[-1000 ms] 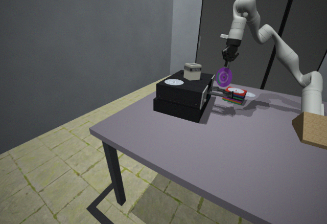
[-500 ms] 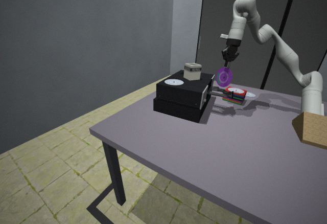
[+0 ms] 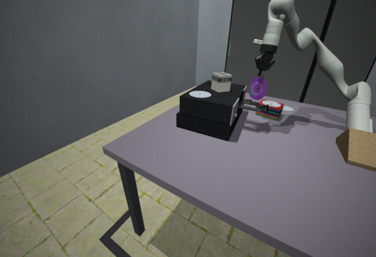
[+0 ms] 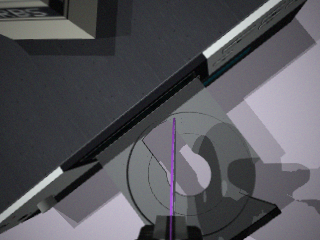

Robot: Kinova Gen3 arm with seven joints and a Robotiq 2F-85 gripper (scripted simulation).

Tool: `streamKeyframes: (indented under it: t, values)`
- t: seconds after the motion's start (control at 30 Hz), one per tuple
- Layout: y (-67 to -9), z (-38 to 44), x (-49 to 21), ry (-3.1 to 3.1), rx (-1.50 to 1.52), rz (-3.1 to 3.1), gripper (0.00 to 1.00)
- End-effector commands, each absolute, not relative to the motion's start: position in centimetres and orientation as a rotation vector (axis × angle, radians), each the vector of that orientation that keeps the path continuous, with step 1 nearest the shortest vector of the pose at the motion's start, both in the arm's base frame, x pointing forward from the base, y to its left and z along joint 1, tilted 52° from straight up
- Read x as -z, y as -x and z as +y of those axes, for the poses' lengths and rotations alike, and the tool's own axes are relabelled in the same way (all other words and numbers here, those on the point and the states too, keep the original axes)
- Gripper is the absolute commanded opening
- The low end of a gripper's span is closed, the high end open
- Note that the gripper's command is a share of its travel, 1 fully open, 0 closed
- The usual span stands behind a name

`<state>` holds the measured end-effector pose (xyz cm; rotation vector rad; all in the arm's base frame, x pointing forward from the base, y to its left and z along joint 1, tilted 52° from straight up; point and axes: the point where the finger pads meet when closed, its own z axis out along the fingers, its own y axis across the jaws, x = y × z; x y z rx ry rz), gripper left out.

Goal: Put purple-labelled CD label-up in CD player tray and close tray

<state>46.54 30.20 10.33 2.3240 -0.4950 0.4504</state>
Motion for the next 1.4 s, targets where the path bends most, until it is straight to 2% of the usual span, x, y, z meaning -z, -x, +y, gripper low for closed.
streamKeyframes:
  t: [0.0, 1.37]
  values:
    - [-46.72, 30.31, -10.29, -2.322, -0.466, -0.507, 0.11]
    - [-46.34, 29.81, -10.6, -2.365, -0.484, -0.501, 0.11]
